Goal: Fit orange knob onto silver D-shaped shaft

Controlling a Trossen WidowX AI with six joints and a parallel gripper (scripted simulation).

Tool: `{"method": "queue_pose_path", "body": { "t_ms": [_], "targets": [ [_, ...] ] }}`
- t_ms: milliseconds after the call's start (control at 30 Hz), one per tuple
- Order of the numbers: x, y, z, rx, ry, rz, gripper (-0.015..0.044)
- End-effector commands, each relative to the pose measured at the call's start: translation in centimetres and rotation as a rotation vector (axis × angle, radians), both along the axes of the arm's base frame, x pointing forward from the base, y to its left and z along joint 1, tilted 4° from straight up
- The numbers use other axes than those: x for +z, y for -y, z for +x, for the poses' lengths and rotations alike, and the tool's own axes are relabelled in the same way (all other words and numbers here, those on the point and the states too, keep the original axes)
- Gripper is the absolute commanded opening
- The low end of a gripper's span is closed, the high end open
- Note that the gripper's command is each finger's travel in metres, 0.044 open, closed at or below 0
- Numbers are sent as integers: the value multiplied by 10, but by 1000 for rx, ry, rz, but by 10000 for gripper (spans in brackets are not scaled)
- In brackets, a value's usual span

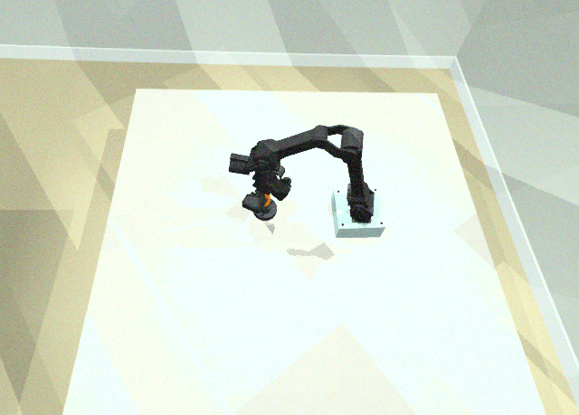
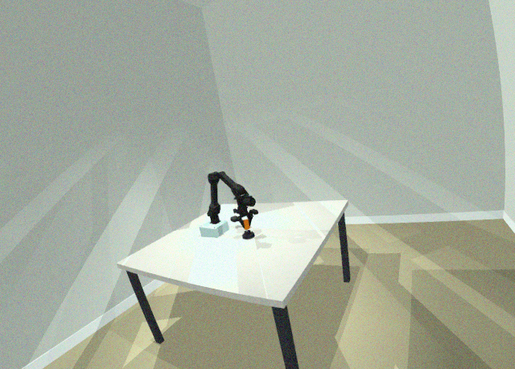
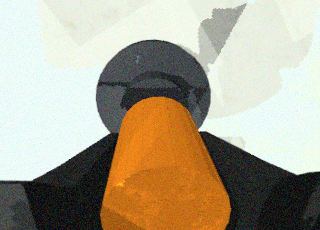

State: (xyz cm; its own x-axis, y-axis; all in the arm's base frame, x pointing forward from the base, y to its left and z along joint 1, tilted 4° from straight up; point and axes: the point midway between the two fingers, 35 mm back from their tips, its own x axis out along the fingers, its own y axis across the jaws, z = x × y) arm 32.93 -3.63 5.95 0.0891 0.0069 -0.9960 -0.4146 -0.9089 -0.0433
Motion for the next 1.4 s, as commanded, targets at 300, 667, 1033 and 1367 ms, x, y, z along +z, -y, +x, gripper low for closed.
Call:
{"method": "queue_pose_path", "body": {
  "t_ms": [300,667,1033,1367],
  "targets": [
    [-4,0,-2,10,2,1,0],
    [-3,0,-1,10,2,1,0],
    [2,0,-1,-171,1,17,0],
    [0,0,0,-860,-4,79,0]
  ]
}}
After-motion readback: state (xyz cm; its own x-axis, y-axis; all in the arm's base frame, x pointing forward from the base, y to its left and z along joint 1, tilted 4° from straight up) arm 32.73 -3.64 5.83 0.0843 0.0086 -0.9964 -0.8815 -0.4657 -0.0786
